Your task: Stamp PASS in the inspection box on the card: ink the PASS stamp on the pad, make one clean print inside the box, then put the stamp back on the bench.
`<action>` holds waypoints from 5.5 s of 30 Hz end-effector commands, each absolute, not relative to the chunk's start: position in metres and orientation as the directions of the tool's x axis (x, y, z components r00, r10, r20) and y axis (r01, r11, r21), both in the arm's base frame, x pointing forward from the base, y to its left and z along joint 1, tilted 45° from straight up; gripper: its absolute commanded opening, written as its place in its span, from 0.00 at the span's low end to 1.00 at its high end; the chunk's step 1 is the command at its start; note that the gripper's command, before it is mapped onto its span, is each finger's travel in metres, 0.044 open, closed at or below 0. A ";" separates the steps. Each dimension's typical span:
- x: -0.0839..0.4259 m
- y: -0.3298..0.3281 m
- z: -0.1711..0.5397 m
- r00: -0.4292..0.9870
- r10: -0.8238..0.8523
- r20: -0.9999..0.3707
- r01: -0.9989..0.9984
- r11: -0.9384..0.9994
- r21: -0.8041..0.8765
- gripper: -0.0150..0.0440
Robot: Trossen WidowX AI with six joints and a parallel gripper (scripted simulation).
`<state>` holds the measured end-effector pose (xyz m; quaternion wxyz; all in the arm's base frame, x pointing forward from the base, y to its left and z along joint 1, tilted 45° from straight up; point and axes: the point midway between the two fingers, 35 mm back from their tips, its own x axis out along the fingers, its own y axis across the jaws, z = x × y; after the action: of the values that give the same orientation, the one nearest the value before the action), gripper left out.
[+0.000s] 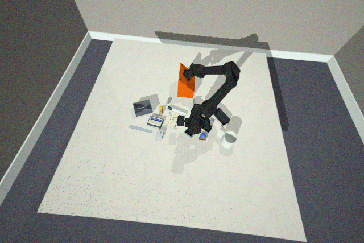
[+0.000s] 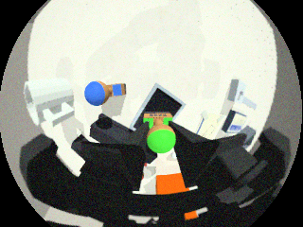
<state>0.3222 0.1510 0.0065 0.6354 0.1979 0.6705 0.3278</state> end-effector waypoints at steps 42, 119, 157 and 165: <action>0.322 0.154 0.005 -0.115 0.684 -0.720 -0.151 0.704 0.694 0.25; 0.318 0.055 -0.005 -0.105 0.676 -0.729 -0.631 0.521 0.575 0.25; 0.290 0.012 -0.056 -0.101 0.688 -0.719 -0.935 0.181 0.304 0.25; 0.290 0.016 -0.060 -0.100 0.688 -0.719 -0.935 0.182 0.304 0.25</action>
<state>0.2896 0.0138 -0.0586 0.6524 -0.1545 0.4052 0.6215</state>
